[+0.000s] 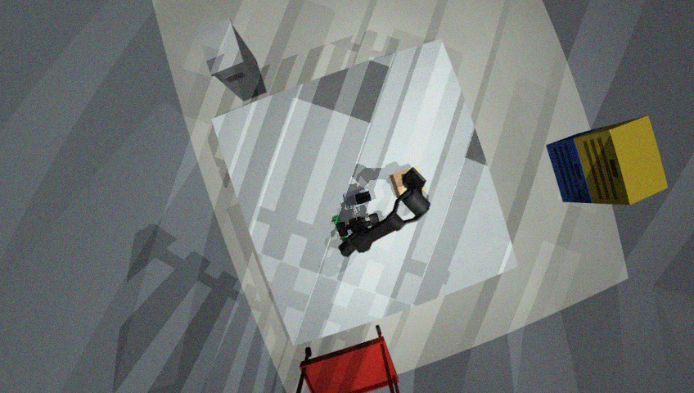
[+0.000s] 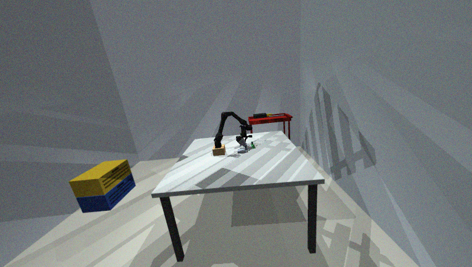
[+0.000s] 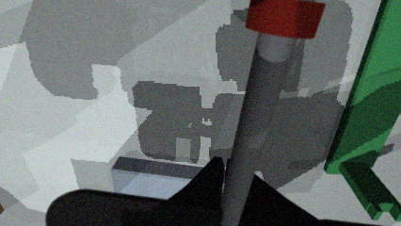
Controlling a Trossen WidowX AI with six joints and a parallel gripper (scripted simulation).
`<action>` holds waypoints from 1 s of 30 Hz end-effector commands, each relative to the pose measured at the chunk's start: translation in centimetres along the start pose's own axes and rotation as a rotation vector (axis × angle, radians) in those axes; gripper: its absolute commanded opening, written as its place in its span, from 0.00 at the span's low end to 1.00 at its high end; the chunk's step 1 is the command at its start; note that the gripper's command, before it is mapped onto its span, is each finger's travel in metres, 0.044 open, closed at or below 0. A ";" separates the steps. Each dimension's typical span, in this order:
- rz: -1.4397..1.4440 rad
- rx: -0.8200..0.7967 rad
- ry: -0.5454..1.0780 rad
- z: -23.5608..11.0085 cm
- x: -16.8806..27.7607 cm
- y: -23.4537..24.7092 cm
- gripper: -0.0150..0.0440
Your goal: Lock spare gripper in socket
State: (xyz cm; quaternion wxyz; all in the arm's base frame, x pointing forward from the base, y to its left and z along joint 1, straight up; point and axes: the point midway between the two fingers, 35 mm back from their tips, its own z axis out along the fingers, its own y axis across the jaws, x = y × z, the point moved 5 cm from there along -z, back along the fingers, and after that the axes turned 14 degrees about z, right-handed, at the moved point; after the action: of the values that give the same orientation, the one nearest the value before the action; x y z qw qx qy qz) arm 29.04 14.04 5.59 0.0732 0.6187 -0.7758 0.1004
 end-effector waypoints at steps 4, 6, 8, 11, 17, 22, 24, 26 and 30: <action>-0.003 0.000 -0.005 0.0 0.5 -0.1 0.25; -0.003 -0.001 -0.005 0.1 0.7 -0.2 0.25; -0.004 -0.002 -0.004 0.1 0.8 -0.3 0.25; -0.004 -0.004 -0.004 0.2 1.0 -0.3 0.25; -0.005 -0.006 -0.004 0.3 1.5 -0.4 0.25; -0.005 -0.008 -0.003 0.4 1.8 -0.5 0.25; -0.006 -0.009 -0.003 0.5 2.0 -0.6 0.25; -0.006 -0.010 -0.003 0.5 2.2 -0.6 0.25; -0.007 -0.011 -0.003 0.6 2.4 -0.7 0.25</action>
State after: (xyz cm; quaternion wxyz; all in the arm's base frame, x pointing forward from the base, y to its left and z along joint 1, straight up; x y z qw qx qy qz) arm 29.16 11.67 5.56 0.0780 0.6195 -0.7752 0.0956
